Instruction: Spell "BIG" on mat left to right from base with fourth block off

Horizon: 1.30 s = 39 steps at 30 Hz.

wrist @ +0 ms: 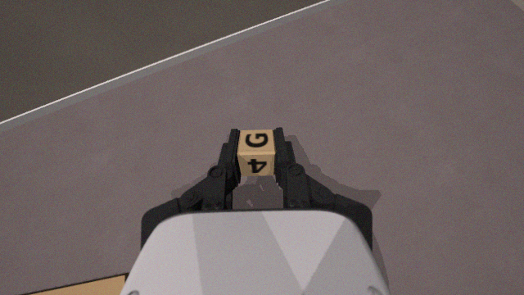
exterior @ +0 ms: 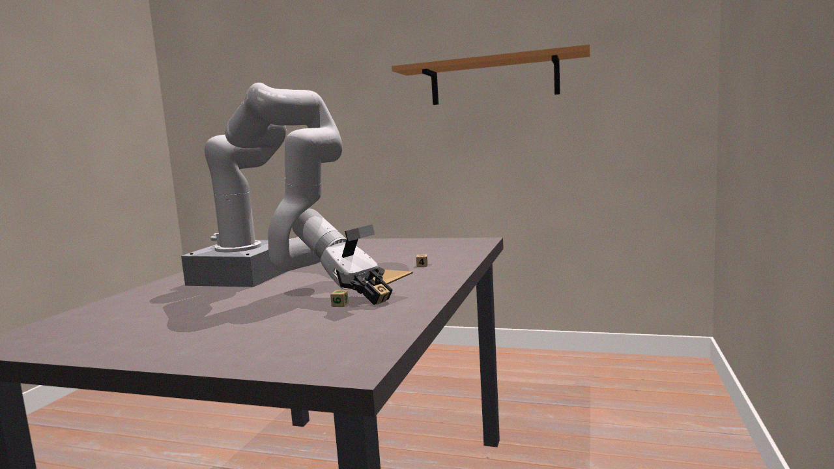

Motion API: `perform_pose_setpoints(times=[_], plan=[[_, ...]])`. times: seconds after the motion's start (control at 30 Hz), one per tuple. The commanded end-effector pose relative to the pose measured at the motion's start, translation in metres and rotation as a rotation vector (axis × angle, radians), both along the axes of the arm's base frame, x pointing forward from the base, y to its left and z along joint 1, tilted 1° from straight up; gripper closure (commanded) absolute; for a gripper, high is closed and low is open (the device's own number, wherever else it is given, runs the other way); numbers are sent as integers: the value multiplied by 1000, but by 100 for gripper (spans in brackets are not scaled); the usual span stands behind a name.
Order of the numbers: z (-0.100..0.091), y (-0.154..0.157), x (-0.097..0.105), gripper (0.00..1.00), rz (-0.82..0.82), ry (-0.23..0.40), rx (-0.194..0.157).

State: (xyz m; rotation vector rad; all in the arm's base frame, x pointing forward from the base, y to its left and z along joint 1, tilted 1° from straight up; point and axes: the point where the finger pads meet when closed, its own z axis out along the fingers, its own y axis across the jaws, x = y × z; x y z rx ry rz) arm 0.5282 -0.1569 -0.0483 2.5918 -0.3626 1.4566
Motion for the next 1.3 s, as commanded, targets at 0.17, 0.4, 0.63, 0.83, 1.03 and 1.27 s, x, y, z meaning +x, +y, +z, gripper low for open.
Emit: perform_pose_setpoints(times=[0.17,0.4,0.63,0.83,1.03,1.27], plan=[[1,0,1,65,0,-3,-1],[1,0,1,53,0,-3,-1],[1,0,1,53,0,-3,-1],[1,0,1,53,0,-3,-1],[1,0,1,53,0,-3,-1],[1,0,1,53,0,-3,-1]])
